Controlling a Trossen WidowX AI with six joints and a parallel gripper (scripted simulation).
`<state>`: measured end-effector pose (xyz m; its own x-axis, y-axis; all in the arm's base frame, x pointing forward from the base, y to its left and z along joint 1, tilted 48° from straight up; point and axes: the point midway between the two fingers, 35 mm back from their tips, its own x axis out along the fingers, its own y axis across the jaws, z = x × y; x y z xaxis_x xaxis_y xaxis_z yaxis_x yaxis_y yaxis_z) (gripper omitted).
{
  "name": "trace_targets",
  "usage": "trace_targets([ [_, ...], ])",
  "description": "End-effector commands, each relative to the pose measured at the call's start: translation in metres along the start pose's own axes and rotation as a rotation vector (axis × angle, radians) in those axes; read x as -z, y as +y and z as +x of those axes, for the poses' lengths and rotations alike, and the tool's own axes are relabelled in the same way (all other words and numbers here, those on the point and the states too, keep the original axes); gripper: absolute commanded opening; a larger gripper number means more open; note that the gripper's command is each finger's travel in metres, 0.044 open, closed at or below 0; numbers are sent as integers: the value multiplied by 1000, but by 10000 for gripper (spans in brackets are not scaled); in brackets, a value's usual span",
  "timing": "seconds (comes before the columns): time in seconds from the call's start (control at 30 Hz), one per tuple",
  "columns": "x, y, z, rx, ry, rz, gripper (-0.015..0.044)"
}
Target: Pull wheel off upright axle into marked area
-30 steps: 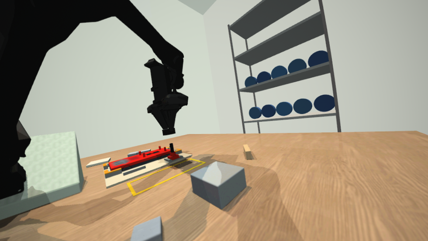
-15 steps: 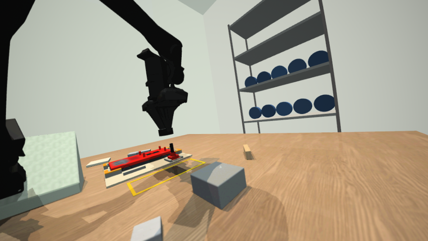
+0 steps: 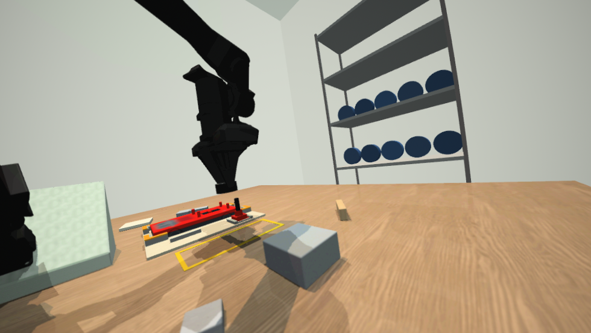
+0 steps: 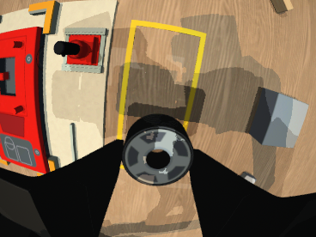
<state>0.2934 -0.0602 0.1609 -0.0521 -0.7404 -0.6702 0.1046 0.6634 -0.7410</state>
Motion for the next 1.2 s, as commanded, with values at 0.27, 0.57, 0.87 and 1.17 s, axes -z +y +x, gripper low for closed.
trace_targets([
  [0.27,-1,-1,33,2,1,-2,0],
  [0.57,-1,-2,76,3,0,-1,0],
  [0.87,1,-3,96,9,0,-1,0],
  [1.17,1,-2,93,3,3,2,210],
])
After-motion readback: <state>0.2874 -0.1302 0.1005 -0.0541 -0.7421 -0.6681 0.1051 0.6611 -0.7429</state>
